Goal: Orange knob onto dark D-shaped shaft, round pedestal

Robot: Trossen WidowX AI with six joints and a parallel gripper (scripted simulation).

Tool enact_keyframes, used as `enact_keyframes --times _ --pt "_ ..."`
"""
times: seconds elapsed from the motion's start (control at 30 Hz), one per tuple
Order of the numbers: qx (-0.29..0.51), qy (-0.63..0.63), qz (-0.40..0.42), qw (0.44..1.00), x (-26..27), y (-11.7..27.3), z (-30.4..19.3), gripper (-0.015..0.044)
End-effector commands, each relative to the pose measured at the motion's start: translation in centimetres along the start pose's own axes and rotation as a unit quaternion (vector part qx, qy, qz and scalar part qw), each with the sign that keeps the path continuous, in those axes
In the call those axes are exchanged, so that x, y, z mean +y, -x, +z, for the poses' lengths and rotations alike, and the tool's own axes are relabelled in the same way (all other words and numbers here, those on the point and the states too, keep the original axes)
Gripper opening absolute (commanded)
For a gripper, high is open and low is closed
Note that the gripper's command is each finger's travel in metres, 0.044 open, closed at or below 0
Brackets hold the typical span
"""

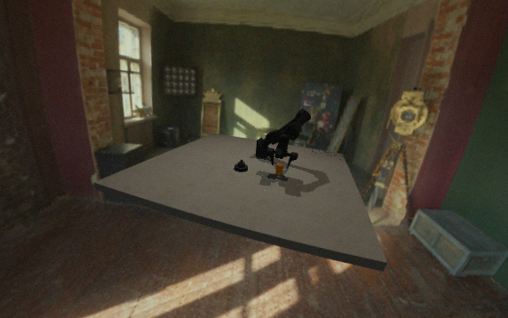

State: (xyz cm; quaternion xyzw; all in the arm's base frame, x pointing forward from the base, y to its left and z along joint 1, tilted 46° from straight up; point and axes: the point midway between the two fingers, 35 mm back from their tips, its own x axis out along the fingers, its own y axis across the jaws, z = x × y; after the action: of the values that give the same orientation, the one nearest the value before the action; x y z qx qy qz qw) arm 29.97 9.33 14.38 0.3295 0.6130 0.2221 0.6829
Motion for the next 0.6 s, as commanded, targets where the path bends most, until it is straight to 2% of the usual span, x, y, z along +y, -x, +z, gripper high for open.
enact_keyframes --times 0.0,0.57 --pt "0.000 -0.004 -0.002 1.000 -0.1 -0.7 0.0 0.0440" --pt "-0.001 -0.006 0.000 1.000 -0.1 -3.4 -0.2 0.0440"
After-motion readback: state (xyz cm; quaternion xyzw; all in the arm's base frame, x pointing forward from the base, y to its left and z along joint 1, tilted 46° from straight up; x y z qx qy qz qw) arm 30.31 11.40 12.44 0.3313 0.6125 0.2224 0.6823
